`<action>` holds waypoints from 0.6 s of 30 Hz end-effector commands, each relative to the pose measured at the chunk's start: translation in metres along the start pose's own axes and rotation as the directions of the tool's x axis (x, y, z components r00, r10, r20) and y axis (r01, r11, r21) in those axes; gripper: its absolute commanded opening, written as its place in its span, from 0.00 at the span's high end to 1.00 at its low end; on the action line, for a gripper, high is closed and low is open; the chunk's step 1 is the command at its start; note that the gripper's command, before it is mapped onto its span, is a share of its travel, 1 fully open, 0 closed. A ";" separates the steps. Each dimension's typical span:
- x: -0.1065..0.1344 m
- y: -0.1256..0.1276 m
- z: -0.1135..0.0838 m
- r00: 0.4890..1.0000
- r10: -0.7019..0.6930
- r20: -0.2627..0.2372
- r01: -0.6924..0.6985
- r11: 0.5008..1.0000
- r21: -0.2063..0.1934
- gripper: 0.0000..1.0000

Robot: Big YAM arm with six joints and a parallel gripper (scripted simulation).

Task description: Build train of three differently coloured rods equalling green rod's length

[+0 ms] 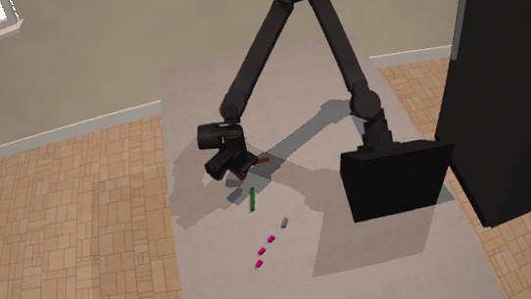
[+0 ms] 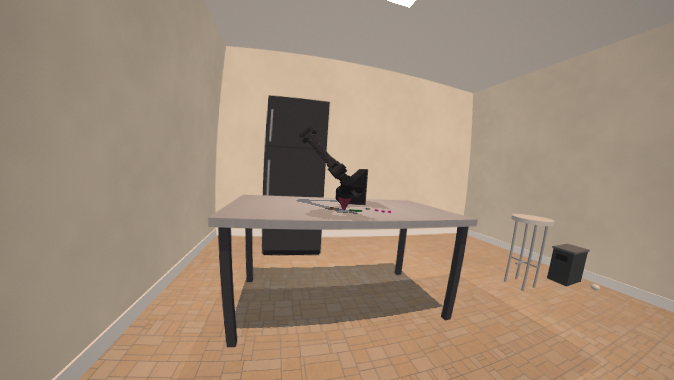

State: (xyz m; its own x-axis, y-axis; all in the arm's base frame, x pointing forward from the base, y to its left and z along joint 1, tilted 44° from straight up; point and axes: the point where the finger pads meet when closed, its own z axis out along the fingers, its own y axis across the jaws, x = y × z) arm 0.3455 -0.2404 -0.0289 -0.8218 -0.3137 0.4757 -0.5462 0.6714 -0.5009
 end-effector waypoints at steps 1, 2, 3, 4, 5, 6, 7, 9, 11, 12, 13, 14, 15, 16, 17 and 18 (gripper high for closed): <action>-0.018 -0.010 -0.013 0.999 -0.025 0.030 0.024 0.999 0.028 0.96; -0.018 -0.010 -0.013 0.999 -0.026 0.029 0.025 0.999 0.027 0.96; -0.018 -0.009 -0.013 0.999 -0.027 0.028 0.026 0.999 0.026 0.96; -0.017 -0.007 -0.012 0.999 -0.029 0.027 0.029 0.999 0.025 0.96; -0.017 -0.006 -0.012 0.999 -0.031 0.026 0.030 0.999 0.024 0.96; -0.017 -0.006 -0.012 0.999 -0.031 0.026 0.030 0.999 0.023 0.96; -0.017 -0.006 -0.012 0.999 -0.030 0.026 0.030 0.999 0.024 0.96; -0.017 -0.007 -0.013 0.999 -0.029 0.027 0.028 0.999 0.025 0.96; -0.017 -0.007 -0.013 0.999 -0.029 0.027 0.028 0.999 0.025 0.96; -0.017 -0.007 -0.013 0.999 -0.029 0.027 0.028 0.999 0.025 0.96; -0.017 -0.007 -0.013 0.999 -0.029 0.027 0.028 0.999 0.025 0.96; -0.017 -0.007 -0.013 0.999 -0.029 0.027 0.028 0.999 0.025 0.96; -0.017 -0.007 -0.013 0.999 -0.029 0.027 0.028 0.999 0.025 0.96; -0.017 -0.007 -0.013 0.999 -0.029 0.027 0.028 0.999 0.025 0.96; -0.017 -0.007 -0.013 0.999 -0.029 0.027 0.028 0.999 0.025 0.96; -0.017 -0.007 -0.013 0.999 -0.029 0.027 0.028 0.999 0.025 0.96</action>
State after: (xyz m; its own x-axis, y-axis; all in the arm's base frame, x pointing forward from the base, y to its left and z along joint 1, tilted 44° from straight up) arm 0.3468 -0.2408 -0.0285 -0.8226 -0.3134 0.4745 -0.5454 0.6710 -0.5022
